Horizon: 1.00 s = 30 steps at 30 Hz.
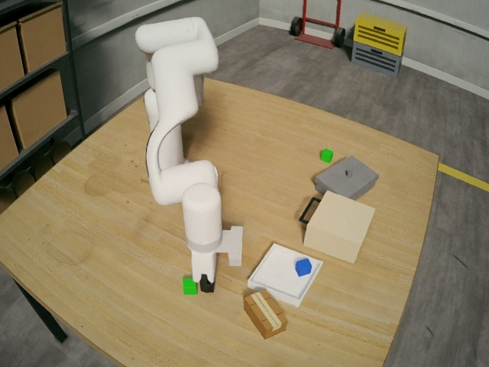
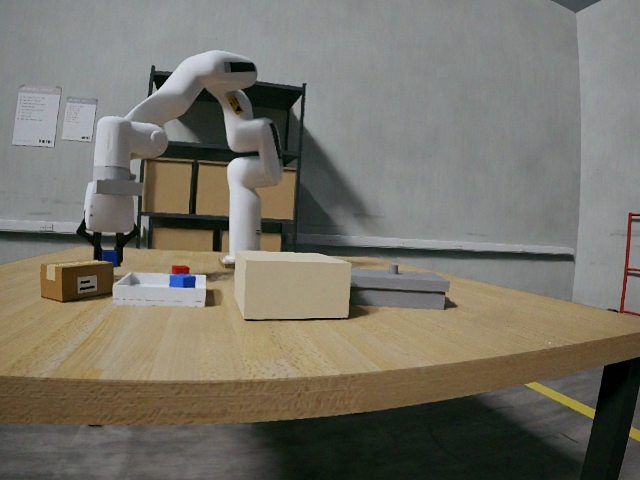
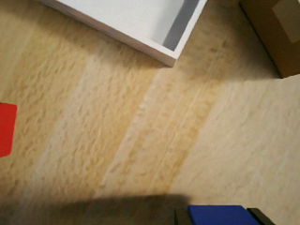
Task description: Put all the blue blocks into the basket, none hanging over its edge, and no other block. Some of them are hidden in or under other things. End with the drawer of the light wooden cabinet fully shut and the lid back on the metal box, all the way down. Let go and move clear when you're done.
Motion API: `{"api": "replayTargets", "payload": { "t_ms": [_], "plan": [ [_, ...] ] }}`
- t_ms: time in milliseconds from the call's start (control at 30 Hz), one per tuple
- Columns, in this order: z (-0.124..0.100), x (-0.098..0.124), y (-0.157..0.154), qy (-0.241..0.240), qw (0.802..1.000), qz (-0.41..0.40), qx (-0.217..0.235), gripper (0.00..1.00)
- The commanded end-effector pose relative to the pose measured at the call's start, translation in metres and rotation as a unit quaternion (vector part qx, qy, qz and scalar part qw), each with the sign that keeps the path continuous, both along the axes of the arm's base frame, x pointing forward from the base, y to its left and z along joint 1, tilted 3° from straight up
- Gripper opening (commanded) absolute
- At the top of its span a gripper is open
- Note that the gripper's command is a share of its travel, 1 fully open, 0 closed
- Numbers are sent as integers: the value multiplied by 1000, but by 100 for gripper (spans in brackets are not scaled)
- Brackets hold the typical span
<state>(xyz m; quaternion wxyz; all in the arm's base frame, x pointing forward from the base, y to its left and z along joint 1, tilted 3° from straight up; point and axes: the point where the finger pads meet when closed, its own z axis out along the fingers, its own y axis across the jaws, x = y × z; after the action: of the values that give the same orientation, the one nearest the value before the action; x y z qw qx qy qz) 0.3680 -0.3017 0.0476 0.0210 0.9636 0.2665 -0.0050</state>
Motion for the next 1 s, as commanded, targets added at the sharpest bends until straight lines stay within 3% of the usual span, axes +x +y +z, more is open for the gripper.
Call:
{"api": "replayTargets", "payload": {
  "t_ms": [0, 667, 967],
  "plan": [
    [23, 2, 0, -3, 1000, 0, -2, 0],
    [110, 1, 4, -3, 1000, 0, -2, 0],
    [130, 1, 5, -3, 1000, 0, -2, 0]
  ]
}}
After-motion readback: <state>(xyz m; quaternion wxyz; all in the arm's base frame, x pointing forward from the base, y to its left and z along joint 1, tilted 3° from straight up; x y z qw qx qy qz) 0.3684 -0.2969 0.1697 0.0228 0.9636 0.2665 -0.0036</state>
